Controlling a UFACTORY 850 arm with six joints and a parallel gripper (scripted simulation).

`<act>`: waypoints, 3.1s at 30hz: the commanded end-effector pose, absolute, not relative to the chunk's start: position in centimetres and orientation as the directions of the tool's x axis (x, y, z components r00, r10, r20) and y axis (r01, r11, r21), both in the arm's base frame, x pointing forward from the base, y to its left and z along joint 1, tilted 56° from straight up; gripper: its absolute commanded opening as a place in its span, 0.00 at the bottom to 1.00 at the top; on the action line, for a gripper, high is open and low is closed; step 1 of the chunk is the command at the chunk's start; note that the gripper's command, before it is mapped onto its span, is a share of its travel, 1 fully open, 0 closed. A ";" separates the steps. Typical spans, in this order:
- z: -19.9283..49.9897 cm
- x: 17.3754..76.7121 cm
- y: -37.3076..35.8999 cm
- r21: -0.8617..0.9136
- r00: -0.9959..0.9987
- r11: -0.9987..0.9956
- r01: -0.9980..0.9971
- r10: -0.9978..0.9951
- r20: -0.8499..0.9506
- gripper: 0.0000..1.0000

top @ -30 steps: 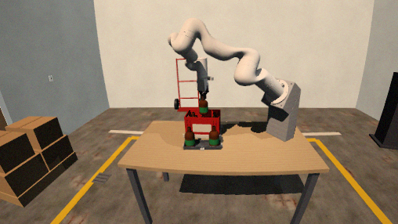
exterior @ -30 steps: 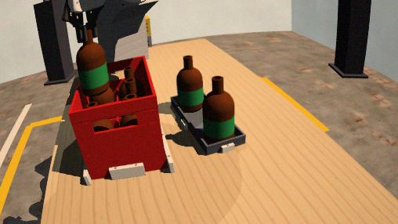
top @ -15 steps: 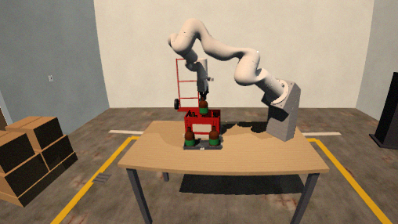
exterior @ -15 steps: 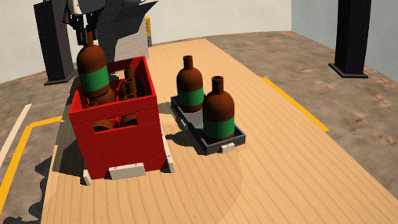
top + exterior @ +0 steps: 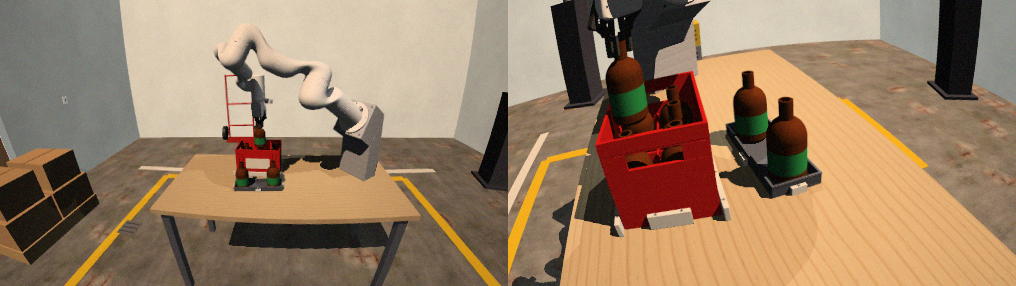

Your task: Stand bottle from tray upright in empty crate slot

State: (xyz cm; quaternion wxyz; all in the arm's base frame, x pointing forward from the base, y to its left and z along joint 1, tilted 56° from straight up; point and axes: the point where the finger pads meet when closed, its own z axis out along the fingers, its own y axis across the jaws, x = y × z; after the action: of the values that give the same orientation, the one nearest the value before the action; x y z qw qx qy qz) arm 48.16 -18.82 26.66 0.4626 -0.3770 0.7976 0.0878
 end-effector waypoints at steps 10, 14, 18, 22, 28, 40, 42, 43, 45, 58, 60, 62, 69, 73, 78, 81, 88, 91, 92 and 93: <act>26.5 48.4 -18.7 -0.210 -0.288 0.701 -0.682 -0.520 -0.804 0.00; 26.4 48.5 -18.6 -0.210 -0.288 0.701 -0.682 -0.520 -0.804 0.00; 26.3 48.7 -18.5 -0.210 -0.288 0.701 -0.682 -0.520 -0.804 0.00; 26.0 49.0 -18.3 -0.210 -0.288 0.701 -0.682 -0.520 -0.804 0.00; 25.6 49.5 -17.9 -0.210 -0.288 0.701 -0.682 -0.520 -0.804 0.00; 25.0 50.3 -17.4 -0.210 -0.288 0.701 -0.682 -0.520 -0.804 0.00; 24.9 50.4 -17.3 -0.210 -0.288 0.701 -0.682 -0.520 -0.804 0.00; 24.8 50.4 -17.2 -0.210 -0.288 0.701 -0.682 -0.520 -0.804 0.00; 24.7 50.5 -17.1 -0.210 -0.288 0.701 -0.682 -0.520 -0.804 0.00; 24.5 50.8 -16.9 -0.210 -0.288 0.701 -0.682 -0.520 -0.804 0.00; 24.5 50.9 -16.9 -0.210 -0.288 0.701 -0.682 -0.520 -0.804 0.00; 24.5 50.9 -16.9 -0.210 -0.288 0.701 -0.682 -0.520 -0.804 0.00; 24.5 50.9 -16.9 -0.210 -0.288 0.701 -0.682 -0.520 -0.804 0.00; 24.5 50.9 -16.9 -0.210 -0.288 0.701 -0.682 -0.520 -0.804 0.00; 24.5 50.9 -16.9 -0.210 -0.288 0.701 -0.682 -0.520 -0.804 0.00; 24.5 50.9 -16.9 -0.210 -0.288 0.701 -0.682 -0.520 -0.804 0.00; 24.4 51.0 -16.8 -0.210 -0.288 0.701 -0.682 -0.520 -0.804 0.00; 24.3 51.1 -16.7 -0.210 -0.288 0.701 -0.682 -0.520 -0.804 0.00; 24.2 51.2 -16.7 -0.210 -0.288 0.701 -0.682 -0.520 -0.804 0.00; 24.2 51.2 -16.7 -0.210 -0.288 0.701 -0.682 -0.520 -0.804 0.00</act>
State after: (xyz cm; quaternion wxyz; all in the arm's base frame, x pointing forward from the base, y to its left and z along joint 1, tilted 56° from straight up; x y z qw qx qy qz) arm 51.04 -16.73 24.28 0.4625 -0.3770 0.7976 0.0878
